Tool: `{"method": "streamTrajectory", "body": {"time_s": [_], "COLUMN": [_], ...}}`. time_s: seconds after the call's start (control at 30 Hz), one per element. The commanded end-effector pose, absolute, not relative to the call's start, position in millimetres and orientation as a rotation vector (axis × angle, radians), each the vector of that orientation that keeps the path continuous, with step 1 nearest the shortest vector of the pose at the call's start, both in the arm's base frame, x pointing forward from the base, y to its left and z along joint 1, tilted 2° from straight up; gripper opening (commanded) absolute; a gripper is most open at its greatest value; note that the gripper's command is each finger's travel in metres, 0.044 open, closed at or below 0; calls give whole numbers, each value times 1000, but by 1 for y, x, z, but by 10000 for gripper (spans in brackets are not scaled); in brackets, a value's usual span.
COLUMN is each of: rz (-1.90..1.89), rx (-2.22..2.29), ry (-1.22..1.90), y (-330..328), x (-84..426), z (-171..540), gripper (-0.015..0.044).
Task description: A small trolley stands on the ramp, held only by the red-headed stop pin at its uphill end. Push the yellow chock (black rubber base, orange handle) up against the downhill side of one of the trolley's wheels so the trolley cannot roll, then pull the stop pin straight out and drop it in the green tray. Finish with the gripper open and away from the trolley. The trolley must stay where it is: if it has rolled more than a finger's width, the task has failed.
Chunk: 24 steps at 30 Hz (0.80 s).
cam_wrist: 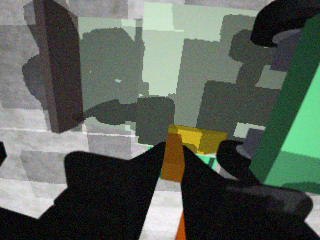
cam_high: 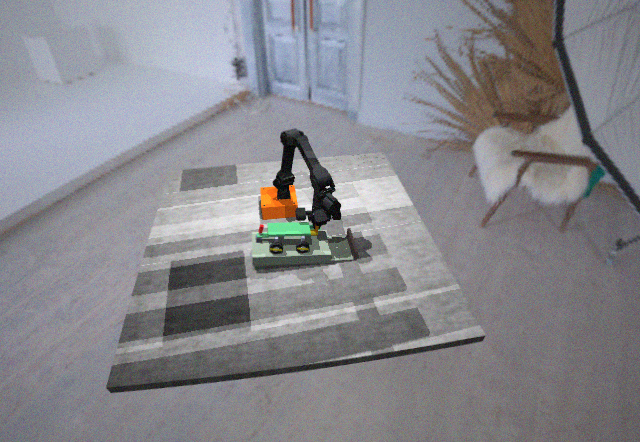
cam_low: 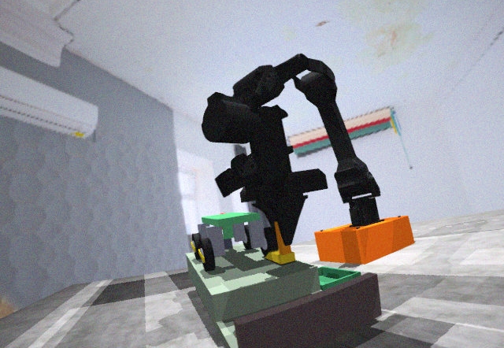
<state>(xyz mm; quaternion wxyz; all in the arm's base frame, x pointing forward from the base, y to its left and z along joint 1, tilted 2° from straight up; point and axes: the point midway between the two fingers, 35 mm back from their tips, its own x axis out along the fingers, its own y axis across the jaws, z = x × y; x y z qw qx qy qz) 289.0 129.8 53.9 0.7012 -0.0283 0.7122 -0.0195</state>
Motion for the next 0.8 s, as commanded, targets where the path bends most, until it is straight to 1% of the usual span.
{"method": "streamTrajectory", "body": {"time_s": [0.0,0.17,0.2,0.77], "rz": [-44,-44,-44,-45], "rx": [-62,-62,-62,-68], "ry": [1586,1586,1586,1583], "y": [130,130,130,134], "x": [289,289,289,288], "z": [54,54,54,102], "gripper": [53,184,190,190]}}
